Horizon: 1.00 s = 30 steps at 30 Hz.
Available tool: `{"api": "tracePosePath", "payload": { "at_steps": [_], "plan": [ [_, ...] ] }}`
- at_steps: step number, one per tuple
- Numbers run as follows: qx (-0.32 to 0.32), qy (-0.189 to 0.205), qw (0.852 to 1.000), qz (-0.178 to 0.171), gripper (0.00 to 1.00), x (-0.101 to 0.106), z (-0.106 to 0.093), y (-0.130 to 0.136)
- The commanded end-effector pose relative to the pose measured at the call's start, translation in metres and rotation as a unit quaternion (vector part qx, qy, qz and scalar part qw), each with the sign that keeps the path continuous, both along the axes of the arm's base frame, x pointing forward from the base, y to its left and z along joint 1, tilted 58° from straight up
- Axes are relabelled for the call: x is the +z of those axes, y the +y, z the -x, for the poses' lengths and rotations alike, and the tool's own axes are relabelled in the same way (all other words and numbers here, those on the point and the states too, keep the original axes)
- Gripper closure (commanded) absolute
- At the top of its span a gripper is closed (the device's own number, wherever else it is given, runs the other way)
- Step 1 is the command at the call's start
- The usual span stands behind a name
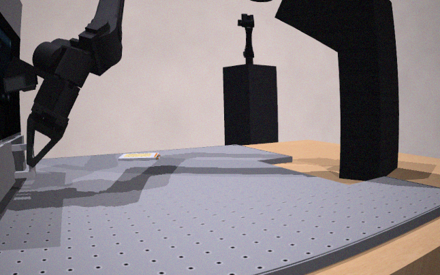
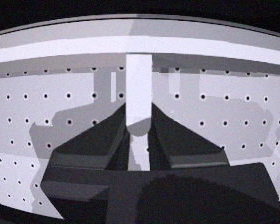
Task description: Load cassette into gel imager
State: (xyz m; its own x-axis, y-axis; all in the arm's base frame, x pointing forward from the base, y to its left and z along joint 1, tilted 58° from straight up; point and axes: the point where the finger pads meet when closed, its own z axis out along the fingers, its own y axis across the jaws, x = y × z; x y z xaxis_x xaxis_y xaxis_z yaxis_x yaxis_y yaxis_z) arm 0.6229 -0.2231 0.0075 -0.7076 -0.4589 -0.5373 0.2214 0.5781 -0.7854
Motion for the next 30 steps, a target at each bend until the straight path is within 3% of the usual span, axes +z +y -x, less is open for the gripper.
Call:
{"api": "tracePosePath", "payload": {
  "at_steps": [1, 30],
  "plan": [
    [-0.025, 0.053, 0.998, -0.009, 0.92, -0.0461, 0.0388, -0.0164],
    [-0.033, 0.068, 0.997, -0.015, 0.92, -0.0474, 0.0401, -0.0168]
  ]
}}
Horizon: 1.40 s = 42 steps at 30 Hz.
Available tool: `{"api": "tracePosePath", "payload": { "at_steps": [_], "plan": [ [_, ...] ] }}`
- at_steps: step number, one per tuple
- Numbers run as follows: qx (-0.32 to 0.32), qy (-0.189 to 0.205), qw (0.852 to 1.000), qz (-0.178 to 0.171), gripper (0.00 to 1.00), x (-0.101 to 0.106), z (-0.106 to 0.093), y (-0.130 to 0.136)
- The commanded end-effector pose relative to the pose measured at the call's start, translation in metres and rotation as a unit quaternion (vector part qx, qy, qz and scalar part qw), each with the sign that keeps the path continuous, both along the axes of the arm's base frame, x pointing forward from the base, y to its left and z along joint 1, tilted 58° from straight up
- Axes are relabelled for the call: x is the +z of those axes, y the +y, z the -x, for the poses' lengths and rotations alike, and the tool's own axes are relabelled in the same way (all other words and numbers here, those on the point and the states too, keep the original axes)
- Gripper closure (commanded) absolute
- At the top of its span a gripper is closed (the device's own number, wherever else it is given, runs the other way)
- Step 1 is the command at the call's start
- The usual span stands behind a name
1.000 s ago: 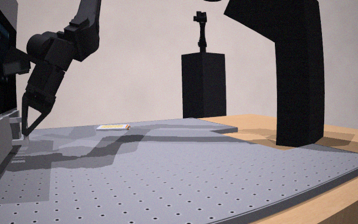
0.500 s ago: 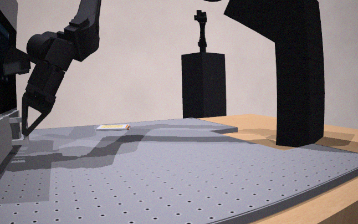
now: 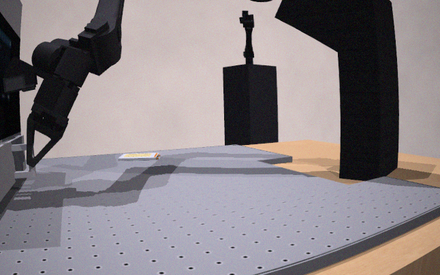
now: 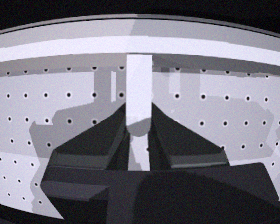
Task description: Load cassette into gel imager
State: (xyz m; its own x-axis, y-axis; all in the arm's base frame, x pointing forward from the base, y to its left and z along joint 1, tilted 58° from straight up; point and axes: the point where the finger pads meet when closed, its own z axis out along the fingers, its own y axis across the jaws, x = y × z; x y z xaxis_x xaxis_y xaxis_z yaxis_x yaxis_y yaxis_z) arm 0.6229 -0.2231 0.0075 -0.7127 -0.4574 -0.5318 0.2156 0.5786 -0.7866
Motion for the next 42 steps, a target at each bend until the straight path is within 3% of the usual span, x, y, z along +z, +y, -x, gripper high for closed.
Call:
{"api": "tracePosePath", "payload": {
  "at_steps": [1, 42],
  "plan": [
    [-0.032, 0.064, 0.997, -0.014, 0.92, -0.0476, 0.0403, -0.0169],
    [-0.031, 0.068, 0.997, -0.011, 0.92, -0.0563, 0.0488, -0.0186]
  ]
}}
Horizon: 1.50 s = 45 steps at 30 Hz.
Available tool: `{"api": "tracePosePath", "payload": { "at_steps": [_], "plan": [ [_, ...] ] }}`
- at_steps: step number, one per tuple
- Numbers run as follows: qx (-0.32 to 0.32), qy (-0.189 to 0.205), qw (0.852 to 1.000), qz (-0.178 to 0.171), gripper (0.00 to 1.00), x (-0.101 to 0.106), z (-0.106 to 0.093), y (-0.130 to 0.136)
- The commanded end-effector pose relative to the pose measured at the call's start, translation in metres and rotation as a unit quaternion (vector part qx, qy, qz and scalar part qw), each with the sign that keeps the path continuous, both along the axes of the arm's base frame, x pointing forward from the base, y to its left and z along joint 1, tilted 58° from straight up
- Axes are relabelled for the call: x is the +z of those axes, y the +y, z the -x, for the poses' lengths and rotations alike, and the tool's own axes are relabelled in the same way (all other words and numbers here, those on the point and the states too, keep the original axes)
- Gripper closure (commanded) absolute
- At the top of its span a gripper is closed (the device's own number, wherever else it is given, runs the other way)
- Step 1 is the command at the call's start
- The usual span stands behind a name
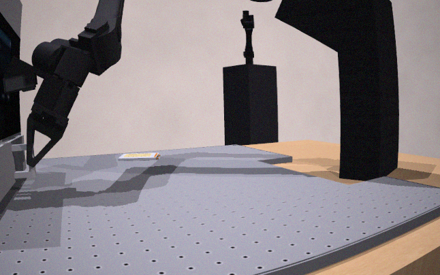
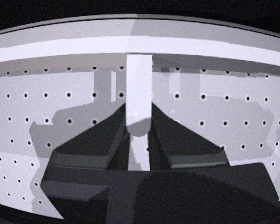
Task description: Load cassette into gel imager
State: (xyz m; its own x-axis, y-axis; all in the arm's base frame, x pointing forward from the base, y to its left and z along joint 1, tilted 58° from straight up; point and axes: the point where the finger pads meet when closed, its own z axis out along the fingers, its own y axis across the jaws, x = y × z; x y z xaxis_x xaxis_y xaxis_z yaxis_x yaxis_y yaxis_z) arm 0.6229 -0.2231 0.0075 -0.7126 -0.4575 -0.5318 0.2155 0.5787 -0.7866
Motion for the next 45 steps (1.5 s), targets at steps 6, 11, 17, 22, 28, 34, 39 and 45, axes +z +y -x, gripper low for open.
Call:
{"api": "tracePosePath", "payload": {
  "at_steps": [6, 11, 17, 22, 28, 34, 39, 45],
  "plan": [
    [-0.031, 0.068, 0.997, -0.011, 0.92, -0.0567, 0.0492, -0.0186],
    [-0.031, 0.068, 0.997, -0.011, 0.92, -0.0567, 0.0492, -0.0186],
    [-0.031, 0.068, 0.997, -0.011, 0.92, -0.0567, 0.0492, -0.0186],
    [-0.031, 0.068, 0.997, -0.011, 0.92, -0.0567, 0.0492, -0.0186],
    [-0.031, 0.068, 0.997, -0.011, 0.92, -0.0567, 0.0492, -0.0186],
    [-0.031, 0.068, 0.997, -0.011, 0.92, -0.0567, 0.0492, -0.0186],
    [-0.031, 0.068, 0.997, -0.011, 0.92, -0.0567, 0.0492, -0.0186],
    [-0.038, 0.082, 0.996, -0.017, 0.92, -0.0576, 0.0503, -0.0190]
  ]
}}
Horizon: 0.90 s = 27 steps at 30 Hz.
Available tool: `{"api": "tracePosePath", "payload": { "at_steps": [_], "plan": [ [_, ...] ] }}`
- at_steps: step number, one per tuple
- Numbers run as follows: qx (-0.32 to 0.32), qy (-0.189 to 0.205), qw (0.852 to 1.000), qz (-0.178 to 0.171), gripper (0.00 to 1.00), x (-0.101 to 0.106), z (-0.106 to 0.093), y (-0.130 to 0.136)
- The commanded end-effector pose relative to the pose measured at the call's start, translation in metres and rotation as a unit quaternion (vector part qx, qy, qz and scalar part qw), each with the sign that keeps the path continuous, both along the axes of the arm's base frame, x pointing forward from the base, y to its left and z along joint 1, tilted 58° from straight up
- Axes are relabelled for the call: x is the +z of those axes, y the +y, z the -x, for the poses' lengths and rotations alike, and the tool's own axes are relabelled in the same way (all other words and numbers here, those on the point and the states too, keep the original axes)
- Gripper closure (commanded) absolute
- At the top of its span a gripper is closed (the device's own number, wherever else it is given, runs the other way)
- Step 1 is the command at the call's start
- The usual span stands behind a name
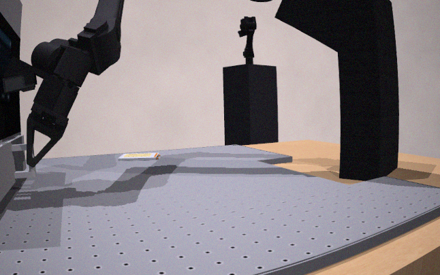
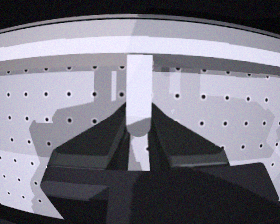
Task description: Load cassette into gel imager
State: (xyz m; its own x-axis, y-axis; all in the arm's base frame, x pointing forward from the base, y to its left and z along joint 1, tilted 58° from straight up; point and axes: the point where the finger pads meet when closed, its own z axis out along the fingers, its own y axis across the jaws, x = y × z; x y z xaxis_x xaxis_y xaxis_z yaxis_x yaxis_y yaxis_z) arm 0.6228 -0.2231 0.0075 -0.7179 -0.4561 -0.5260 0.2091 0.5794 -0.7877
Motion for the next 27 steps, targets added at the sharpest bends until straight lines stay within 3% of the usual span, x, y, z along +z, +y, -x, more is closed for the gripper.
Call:
{"api": "tracePosePath", "payload": {
  "at_steps": [1, 27],
  "plan": [
    [-0.038, 0.078, 0.996, -0.016, 0.92, -0.0578, 0.0505, -0.0190],
    [-0.037, 0.079, 0.996, -0.015, 0.92, -0.0610, 0.0540, -0.0192]
  ]
}}
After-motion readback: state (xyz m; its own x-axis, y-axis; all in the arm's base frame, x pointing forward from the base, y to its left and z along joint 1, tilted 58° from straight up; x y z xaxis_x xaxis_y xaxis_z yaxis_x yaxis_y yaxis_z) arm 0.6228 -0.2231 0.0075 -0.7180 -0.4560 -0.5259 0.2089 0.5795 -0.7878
